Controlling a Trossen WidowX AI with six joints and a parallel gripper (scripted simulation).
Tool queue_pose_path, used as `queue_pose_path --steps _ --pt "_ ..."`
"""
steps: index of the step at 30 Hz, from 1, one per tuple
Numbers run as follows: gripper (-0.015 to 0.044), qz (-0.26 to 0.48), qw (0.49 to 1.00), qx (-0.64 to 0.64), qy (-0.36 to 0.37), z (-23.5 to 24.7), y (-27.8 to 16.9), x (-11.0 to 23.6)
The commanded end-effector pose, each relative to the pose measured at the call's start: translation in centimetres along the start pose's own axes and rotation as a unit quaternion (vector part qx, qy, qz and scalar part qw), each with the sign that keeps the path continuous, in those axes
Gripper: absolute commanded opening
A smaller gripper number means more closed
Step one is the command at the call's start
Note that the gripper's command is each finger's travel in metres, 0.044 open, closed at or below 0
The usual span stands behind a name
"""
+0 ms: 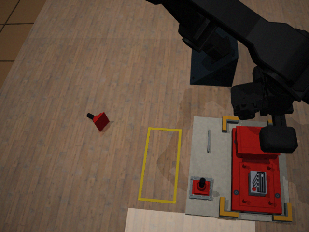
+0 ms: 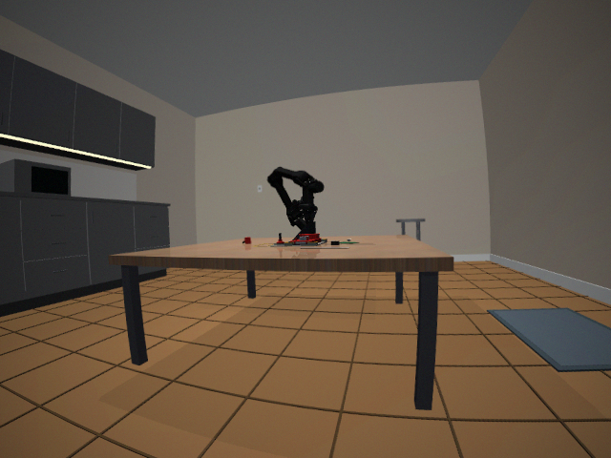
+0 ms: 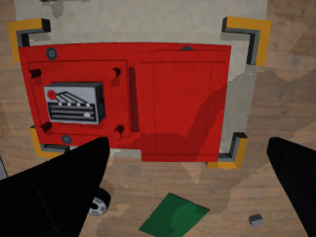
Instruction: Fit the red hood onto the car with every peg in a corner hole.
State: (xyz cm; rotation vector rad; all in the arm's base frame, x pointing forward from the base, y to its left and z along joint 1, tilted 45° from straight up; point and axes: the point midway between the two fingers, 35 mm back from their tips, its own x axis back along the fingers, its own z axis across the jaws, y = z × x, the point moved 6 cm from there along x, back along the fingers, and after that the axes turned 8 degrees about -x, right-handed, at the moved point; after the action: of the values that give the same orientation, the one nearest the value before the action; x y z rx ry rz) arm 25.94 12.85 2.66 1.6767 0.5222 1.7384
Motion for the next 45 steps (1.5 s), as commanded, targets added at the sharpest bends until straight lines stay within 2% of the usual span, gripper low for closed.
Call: queue_pose_path --steps 1,45 --pt "0.0440 -0.003 1.000 0.001 0.000 0.0 0.0 -0.5" --pt "0.0440 -0.003 1.000 0.001 0.001 0.1 -0.1 -4.1"
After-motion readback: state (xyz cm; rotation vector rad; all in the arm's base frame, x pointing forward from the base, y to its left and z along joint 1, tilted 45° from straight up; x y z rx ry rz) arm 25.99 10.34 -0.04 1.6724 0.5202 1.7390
